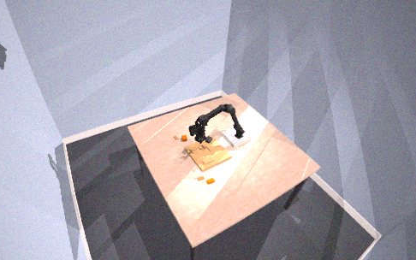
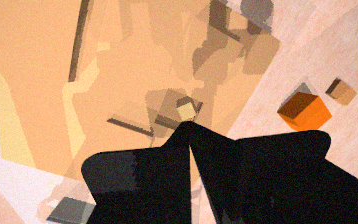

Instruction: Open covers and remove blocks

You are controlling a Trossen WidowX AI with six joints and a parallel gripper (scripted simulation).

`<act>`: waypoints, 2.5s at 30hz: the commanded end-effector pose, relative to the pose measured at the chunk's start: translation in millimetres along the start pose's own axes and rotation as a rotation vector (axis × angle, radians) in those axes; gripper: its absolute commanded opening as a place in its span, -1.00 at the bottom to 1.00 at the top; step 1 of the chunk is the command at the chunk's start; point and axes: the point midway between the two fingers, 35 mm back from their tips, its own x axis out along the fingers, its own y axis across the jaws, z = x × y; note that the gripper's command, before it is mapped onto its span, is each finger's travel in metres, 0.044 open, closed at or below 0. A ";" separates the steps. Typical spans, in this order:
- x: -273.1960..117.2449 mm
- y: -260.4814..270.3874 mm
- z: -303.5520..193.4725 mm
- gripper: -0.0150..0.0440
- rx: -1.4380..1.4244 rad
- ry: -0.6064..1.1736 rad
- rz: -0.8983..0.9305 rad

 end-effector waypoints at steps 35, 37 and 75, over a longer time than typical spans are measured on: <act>-4.5 39.0 -69.1 -0.49 -1.089 0.003 0.000; -4.5 39.0 -69.1 -0.49 -1.089 0.003 0.000; 26.9 37.7 -68.0 -0.49 -1.089 0.003 0.000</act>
